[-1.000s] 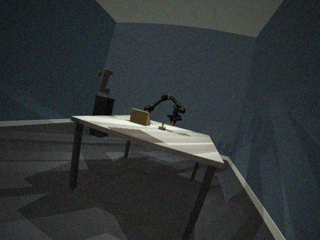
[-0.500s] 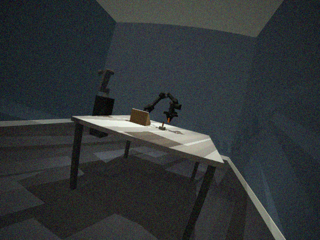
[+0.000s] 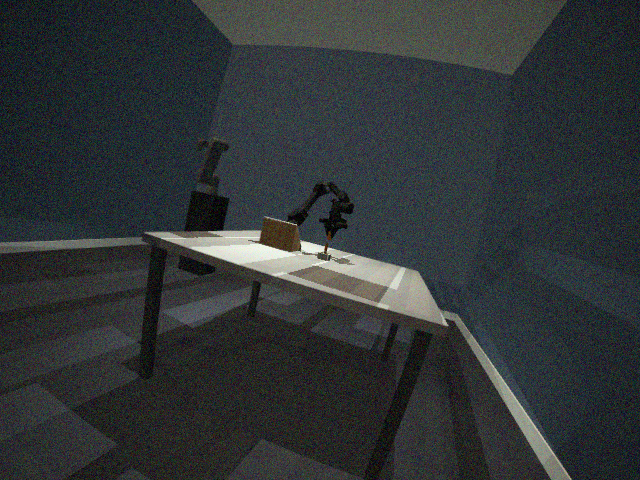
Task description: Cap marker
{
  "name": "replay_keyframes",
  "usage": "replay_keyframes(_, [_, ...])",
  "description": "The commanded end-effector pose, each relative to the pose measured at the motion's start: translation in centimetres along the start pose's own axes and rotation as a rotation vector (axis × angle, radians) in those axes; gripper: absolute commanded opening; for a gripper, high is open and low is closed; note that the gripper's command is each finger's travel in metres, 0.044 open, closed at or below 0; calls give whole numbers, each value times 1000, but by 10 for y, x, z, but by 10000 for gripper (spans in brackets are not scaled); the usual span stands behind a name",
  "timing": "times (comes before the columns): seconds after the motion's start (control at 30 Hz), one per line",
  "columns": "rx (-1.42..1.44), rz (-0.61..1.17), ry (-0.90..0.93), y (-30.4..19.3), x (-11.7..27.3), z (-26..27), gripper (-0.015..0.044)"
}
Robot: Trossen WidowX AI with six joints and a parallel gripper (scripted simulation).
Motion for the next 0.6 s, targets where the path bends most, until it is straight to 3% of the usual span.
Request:
replay_keyframes(0.0, [3, 2, 1, -3, 1, 4, 0])
replay_keyframes(0.57, [3, 2, 0, -3, -19, 3, 0])
Point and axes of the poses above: the point midway between the two fingers, 35 mm back from their tips, its own x axis back along the fingers, its own z axis across the jaws, y = z × x, the point moved 7 cm from there along x, back along the fingers, and after that the axes turned 6 degrees about -x, right-handed, at the moved point
